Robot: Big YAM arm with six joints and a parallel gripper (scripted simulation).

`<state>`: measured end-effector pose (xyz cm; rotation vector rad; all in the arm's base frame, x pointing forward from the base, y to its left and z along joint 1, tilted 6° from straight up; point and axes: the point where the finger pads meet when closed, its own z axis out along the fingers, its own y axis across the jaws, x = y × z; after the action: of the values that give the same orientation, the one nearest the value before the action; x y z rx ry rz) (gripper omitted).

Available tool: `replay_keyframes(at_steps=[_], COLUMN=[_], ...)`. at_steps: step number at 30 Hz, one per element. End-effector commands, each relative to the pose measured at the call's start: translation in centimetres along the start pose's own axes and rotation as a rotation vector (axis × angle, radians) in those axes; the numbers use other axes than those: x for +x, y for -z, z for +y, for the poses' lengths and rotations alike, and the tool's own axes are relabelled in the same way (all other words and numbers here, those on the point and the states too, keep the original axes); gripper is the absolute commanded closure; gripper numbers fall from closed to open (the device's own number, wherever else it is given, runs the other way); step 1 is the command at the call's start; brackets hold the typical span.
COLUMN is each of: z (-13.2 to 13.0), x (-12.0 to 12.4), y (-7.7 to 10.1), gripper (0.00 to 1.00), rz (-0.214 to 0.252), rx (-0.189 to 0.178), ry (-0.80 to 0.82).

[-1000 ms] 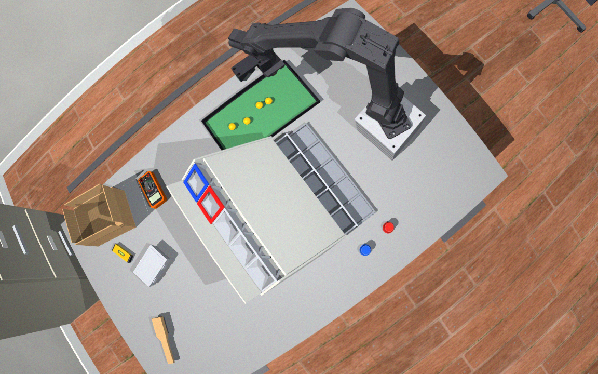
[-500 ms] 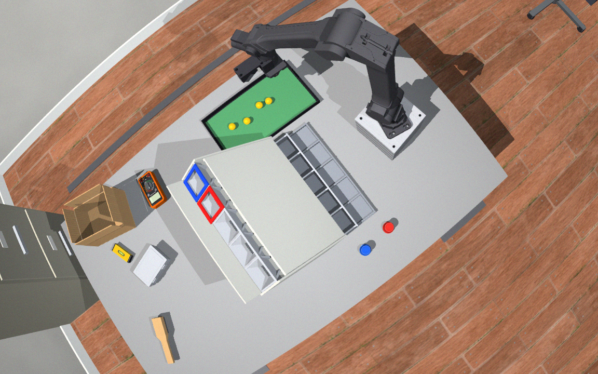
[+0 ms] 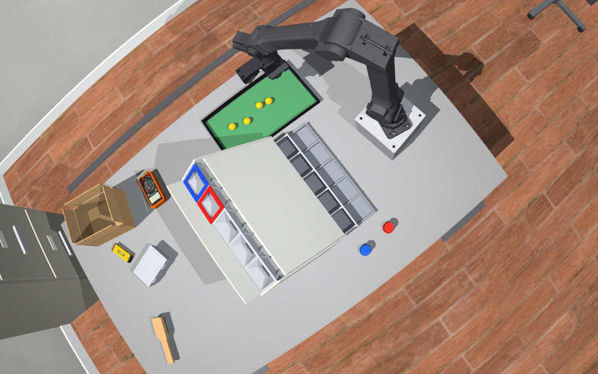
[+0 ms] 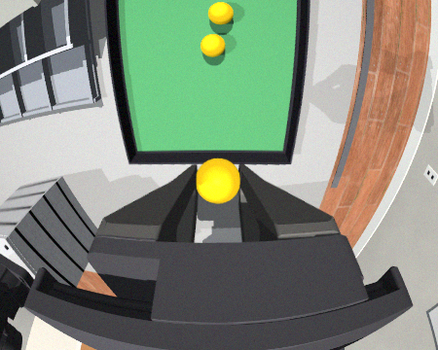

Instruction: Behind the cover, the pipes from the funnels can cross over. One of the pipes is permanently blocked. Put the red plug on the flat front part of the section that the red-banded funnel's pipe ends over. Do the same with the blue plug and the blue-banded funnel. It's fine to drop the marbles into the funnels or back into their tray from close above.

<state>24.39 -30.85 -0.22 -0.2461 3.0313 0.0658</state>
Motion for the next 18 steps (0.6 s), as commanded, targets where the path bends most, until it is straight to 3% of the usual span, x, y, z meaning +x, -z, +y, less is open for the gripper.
replay_keyframes(at_steps=[1, 12, 18], z=[-0.7, -0.5, -0.5], x=[-2.9, -11.2, -11.2], y=[1.7, 4.8, 4.8], gripper=[1.00, 1.00, 1.00], rz=[-0.015, -0.012, -0.011], rx=[0.026, 0.020, 0.016], ry=[0.005, 0.005, 0.015])
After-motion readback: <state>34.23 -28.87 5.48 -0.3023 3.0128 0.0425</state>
